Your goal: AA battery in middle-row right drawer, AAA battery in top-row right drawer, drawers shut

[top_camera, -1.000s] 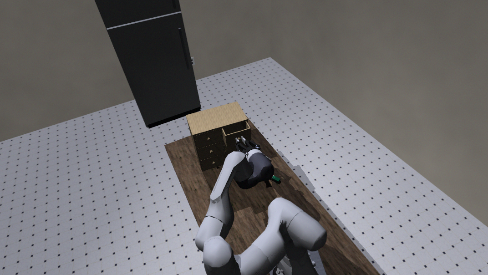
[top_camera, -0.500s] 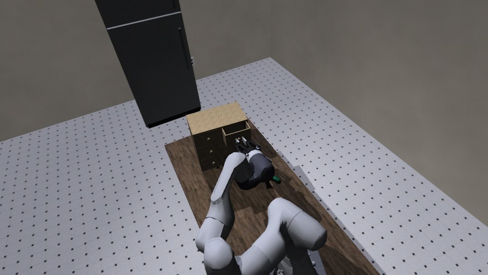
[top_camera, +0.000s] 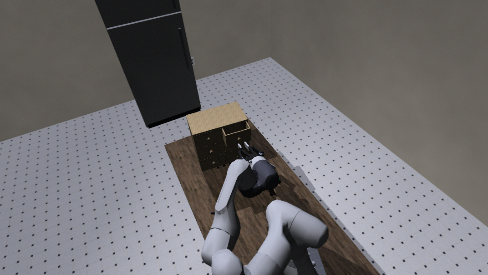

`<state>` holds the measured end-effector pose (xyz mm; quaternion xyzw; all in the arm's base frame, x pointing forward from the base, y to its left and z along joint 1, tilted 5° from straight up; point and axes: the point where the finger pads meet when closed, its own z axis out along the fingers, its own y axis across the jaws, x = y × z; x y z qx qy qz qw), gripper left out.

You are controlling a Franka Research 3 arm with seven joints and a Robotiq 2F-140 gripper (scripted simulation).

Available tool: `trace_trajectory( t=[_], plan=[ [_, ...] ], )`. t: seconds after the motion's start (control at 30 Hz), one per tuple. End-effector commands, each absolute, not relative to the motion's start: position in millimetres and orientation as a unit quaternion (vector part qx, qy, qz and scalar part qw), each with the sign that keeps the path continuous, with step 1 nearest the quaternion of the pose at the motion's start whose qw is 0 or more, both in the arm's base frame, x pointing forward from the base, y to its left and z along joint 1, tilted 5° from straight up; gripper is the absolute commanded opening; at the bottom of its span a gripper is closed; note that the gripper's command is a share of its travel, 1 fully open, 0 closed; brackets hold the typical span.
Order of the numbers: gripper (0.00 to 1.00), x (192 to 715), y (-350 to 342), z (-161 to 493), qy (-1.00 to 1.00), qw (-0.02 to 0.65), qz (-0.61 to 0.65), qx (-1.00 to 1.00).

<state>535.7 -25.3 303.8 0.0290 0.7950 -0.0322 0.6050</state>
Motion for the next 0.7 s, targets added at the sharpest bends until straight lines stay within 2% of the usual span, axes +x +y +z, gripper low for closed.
trace_trajectory(
  t=[0.0,0.33,0.67],
  plan=[
    [0.20,533.0,-27.4,303.7,0.795,0.604,-0.035,0.031],
    [0.20,491.4,-23.3,316.7,0.795,0.604,-0.035,0.031],
    [0.20,482.5,-22.4,319.5,0.795,0.604,-0.035,0.031]
  ],
)
